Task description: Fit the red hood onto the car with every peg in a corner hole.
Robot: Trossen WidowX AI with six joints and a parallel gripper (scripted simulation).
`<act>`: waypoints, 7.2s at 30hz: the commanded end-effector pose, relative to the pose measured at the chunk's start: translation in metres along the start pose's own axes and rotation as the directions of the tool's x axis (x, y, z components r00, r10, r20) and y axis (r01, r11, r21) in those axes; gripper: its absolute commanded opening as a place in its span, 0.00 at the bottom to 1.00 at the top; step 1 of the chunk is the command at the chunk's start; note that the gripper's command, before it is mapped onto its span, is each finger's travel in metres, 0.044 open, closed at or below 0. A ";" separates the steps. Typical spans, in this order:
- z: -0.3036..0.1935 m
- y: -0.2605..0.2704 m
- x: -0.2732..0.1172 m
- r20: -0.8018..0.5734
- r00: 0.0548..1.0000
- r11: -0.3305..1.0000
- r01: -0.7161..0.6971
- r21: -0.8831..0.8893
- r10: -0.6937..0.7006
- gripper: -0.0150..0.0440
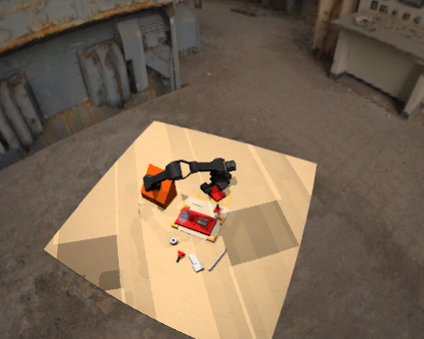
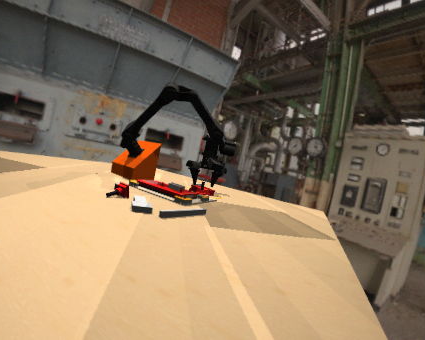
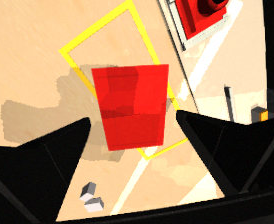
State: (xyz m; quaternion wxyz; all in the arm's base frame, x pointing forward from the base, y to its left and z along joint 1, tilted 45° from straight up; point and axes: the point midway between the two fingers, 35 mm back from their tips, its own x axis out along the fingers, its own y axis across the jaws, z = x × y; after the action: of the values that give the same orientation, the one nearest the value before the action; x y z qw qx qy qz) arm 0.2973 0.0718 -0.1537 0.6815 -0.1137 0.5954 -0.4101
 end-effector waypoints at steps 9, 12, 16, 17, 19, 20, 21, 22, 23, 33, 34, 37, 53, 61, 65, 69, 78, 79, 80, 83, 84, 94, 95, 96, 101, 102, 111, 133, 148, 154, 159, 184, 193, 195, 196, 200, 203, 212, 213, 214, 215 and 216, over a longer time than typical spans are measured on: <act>0.000 0.000 0.005 0.006 1.000 1.000 0.002 -0.004 -0.002 1.00; 0.000 0.000 0.007 0.006 1.000 1.000 0.002 -0.004 -0.002 1.00; 0.000 0.000 0.009 0.006 1.000 1.000 0.002 -0.004 -0.002 1.00; 0.000 0.000 0.009 0.006 1.000 1.000 0.002 -0.004 -0.002 1.00; 0.000 0.000 0.010 0.006 1.000 1.000 0.002 -0.004 -0.002 1.00; 0.000 0.000 0.011 0.006 1.000 1.000 0.002 -0.004 -0.002 1.00; 0.000 0.000 0.011 0.006 1.000 1.000 0.002 -0.004 -0.002 1.00; 0.000 0.000 0.012 0.006 1.000 1.000 0.002 -0.004 -0.002 1.00; 0.000 0.000 0.012 0.006 1.000 1.000 0.002 -0.004 -0.002 1.00; 0.000 0.000 0.017 0.006 1.000 1.000 0.003 -0.004 -0.003 1.00; 0.000 0.000 0.018 0.006 1.000 1.000 0.003 -0.004 -0.003 1.00; 0.000 0.000 0.019 0.006 1.000 1.000 0.003 -0.004 -0.003 1.00; 0.000 0.000 0.021 0.000 1.000 1.000 0.001 0.000 -0.001 0.77; 0.000 0.000 0.020 0.000 1.000 1.000 0.001 -0.001 -0.001 0.54; 0.000 0.000 0.016 0.000 1.000 1.000 0.001 -0.001 -0.001 0.36; 0.000 0.000 0.010 0.000 1.000 1.000 0.001 -0.001 -0.001 0.25; 0.000 0.000 -0.009 -0.001 1.000 1.000 0.000 -0.001 0.000 0.25; 0.000 0.000 -0.011 -0.001 1.000 1.000 0.000 -0.001 0.000 0.25; -0.001 0.000 -0.014 -0.001 1.000 1.000 0.000 -0.001 0.000 0.25; -0.001 0.000 -0.022 -0.001 1.000 1.000 -0.001 -0.001 0.001 0.25; -0.001 0.000 -0.025 -0.001 1.000 1.000 -0.001 -0.001 0.001 0.25; -0.001 0.000 -0.051 -0.002 1.000 1.000 -0.001 -0.001 0.001 0.25; -0.001 0.000 -0.054 -0.002 1.000 1.000 -0.002 -0.001 0.002 0.25; -0.001 0.000 -0.056 -0.002 1.000 1.000 -0.002 -0.001 0.002 0.25; -0.001 0.001 -0.066 -0.002 1.000 1.000 -0.002 -0.001 0.002 0.25; -0.001 0.001 -0.068 -0.002 1.000 1.000 -0.002 -0.001 0.002 0.25; -0.001 0.001 -0.077 -0.002 1.000 1.000 -0.002 -0.001 0.002 0.25; 0.055 -0.058 -0.079 -0.009 1.000 0.982 -0.013 -0.188 0.012 0.25; 0.088 -0.108 -0.081 -0.009 1.000 0.950 -0.017 -0.311 0.015 0.25; 0.099 -0.129 -0.080 -0.007 1.000 0.934 -0.015 -0.357 0.014 0.25; 0.107 -0.147 -0.079 -0.006 1.000 0.919 -0.013 -0.395 0.011 0.25; 0.121 -0.190 -0.039 -0.003 1.000 0.879 -0.001 -0.478 -0.001 0.25; 0.119 -0.192 -0.027 -0.003 1.000 0.879 0.001 -0.478 -0.002 0.25; 0.119 -0.192 -0.027 -0.003 1.000 0.879 0.001 -0.478 -0.002 0.25; 0.119 -0.192 -0.027 -0.003 1.000 0.879 0.001 -0.478 -0.002 0.25; 0.119 -0.192 -0.027 -0.003 1.000 0.879 0.001 -0.478 -0.002 0.25; 0.119 -0.192 -0.027 -0.003 1.000 0.879 0.001 -0.478 -0.002 0.25; 0.118 -0.193 -0.027 -0.003 1.000 0.879 0.001 -0.478 -0.002 0.25; 0.118 -0.193 -0.027 -0.003 1.000 0.879 0.001 -0.478 -0.002 0.25; 0.118 -0.193 -0.027 -0.003 1.000 0.879 0.001 -0.478 -0.002 0.25; 0.118 -0.193 -0.027 -0.003 1.000 0.879 0.001 -0.478 -0.002 0.25; 0.118 -0.193 -0.027 -0.003 1.000 0.879 0.001 -0.478 -0.002 0.25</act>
State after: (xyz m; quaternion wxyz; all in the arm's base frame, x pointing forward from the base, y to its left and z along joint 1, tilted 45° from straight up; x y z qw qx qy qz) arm 0.3233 -0.0718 0.0200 0.6303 -0.2745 0.6813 -0.2514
